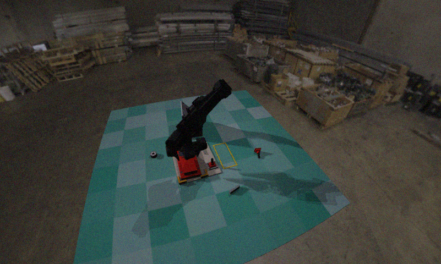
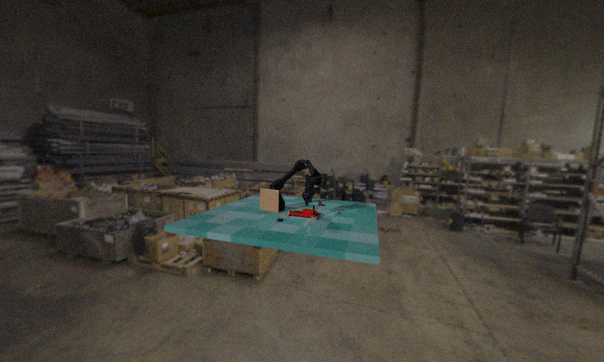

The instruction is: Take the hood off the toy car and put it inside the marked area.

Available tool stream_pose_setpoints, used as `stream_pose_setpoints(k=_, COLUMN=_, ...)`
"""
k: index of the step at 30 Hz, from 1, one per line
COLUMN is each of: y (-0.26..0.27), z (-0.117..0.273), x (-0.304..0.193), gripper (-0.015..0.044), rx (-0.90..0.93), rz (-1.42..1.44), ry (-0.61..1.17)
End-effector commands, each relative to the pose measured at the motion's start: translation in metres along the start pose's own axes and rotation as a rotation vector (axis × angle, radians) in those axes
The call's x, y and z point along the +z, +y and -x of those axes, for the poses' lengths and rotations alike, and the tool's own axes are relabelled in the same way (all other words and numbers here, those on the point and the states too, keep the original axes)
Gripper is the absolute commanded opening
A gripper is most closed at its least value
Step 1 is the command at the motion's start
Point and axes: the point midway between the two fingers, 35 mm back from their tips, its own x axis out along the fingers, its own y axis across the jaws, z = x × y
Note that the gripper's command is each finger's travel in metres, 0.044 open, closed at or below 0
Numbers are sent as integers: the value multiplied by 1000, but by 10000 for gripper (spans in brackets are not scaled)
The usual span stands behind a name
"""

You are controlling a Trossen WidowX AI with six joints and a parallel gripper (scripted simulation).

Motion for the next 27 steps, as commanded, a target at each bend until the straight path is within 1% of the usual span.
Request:
stream_pose_setpoints(k=1, y=-2, z=-4, x=-1, gripper=440, rx=2, rz=-8, ry=2)
stream_pose_setpoints(k=27, y=-3, z=-27, x=0, gripper=440, rx=3, rz=-8, ry=1)
